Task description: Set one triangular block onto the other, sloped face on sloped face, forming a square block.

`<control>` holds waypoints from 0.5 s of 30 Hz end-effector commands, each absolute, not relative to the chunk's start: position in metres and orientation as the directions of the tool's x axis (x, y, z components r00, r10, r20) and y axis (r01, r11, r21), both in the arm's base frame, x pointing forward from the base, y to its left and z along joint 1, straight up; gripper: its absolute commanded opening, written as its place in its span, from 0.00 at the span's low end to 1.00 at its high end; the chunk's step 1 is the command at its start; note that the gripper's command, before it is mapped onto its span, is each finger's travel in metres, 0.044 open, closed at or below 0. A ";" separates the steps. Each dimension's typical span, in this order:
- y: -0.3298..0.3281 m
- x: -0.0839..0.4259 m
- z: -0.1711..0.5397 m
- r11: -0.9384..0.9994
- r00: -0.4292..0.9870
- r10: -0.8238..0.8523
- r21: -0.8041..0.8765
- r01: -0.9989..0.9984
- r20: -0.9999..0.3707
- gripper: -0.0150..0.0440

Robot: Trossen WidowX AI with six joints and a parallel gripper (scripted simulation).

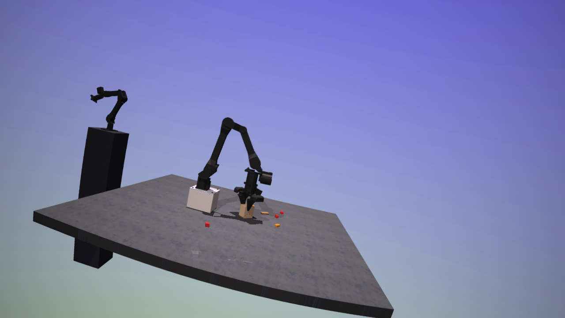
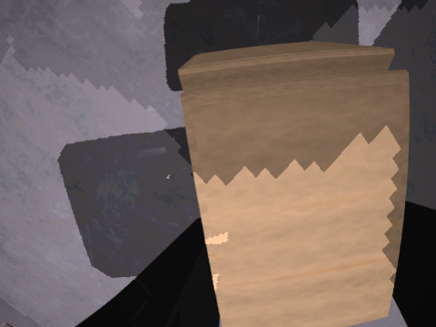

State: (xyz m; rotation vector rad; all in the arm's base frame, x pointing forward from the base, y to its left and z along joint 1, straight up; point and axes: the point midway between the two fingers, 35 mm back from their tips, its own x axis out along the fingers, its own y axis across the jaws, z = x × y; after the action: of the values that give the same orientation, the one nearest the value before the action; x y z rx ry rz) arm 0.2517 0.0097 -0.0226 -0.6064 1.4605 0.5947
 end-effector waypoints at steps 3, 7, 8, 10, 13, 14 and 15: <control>0.011 0.253 -0.026 0.720 0.026 0.007 -0.013 -0.694 -1.000 0.25; 0.011 0.253 -0.026 0.720 0.026 0.007 -0.013 -0.694 -1.000 0.25; 0.011 0.253 -0.026 0.720 0.026 0.007 -0.013 -0.694 -1.000 0.25; 0.011 0.253 -0.026 0.720 0.026 0.007 -0.013 -0.694 -1.000 0.25; 0.011 0.253 -0.026 0.720 0.026 0.008 -0.013 -0.694 -1.000 0.25; 0.011 0.253 -0.026 0.720 0.026 0.008 -0.013 -0.694 -1.000 0.25; 0.011 0.253 -0.026 0.720 0.026 0.008 -0.013 -0.694 -1.000 0.25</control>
State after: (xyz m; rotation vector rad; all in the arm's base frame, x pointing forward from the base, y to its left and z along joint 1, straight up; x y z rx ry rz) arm 0.2524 0.0105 -0.0260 -0.6060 1.4612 0.5947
